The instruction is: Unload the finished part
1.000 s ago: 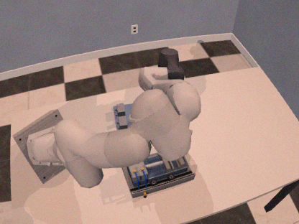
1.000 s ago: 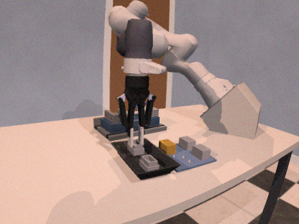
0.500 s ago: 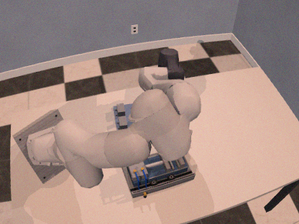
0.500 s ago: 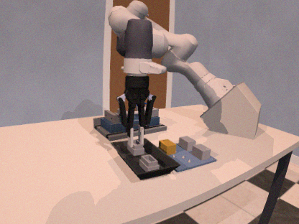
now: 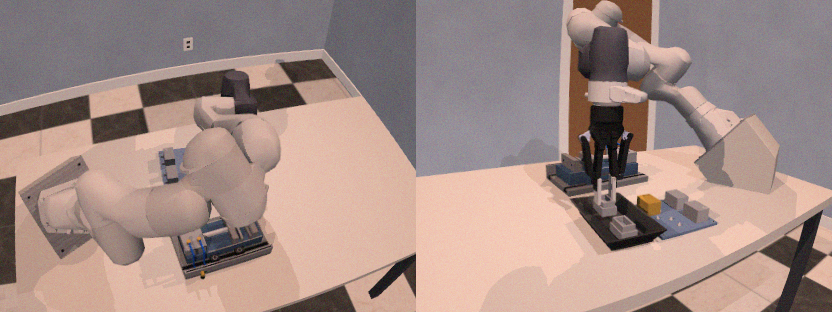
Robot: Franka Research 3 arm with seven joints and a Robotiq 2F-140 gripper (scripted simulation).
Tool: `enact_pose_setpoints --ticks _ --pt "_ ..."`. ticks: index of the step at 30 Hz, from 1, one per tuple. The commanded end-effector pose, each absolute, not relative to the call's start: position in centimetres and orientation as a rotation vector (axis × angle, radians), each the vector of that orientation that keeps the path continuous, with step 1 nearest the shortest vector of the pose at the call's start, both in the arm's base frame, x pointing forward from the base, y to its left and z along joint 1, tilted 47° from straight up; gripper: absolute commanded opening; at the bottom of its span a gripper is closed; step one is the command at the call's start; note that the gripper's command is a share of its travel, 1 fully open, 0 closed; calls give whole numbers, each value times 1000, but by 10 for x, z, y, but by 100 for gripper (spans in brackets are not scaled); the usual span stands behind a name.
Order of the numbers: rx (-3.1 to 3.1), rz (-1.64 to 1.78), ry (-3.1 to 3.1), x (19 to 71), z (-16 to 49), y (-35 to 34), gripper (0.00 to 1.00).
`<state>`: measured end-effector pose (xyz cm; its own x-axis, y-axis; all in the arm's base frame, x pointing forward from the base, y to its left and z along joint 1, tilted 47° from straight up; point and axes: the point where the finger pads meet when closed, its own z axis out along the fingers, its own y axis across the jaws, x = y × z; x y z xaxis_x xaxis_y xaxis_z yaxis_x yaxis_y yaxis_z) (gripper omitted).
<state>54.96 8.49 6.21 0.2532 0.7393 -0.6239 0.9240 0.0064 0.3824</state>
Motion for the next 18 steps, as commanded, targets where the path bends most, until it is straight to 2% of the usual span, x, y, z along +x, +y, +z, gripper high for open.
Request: enact_pose_setpoints --ticks 1,18 --pt "1776 -305 1527 550 62 85 0" --pt "1776 -305 1527 552 58 82 0"
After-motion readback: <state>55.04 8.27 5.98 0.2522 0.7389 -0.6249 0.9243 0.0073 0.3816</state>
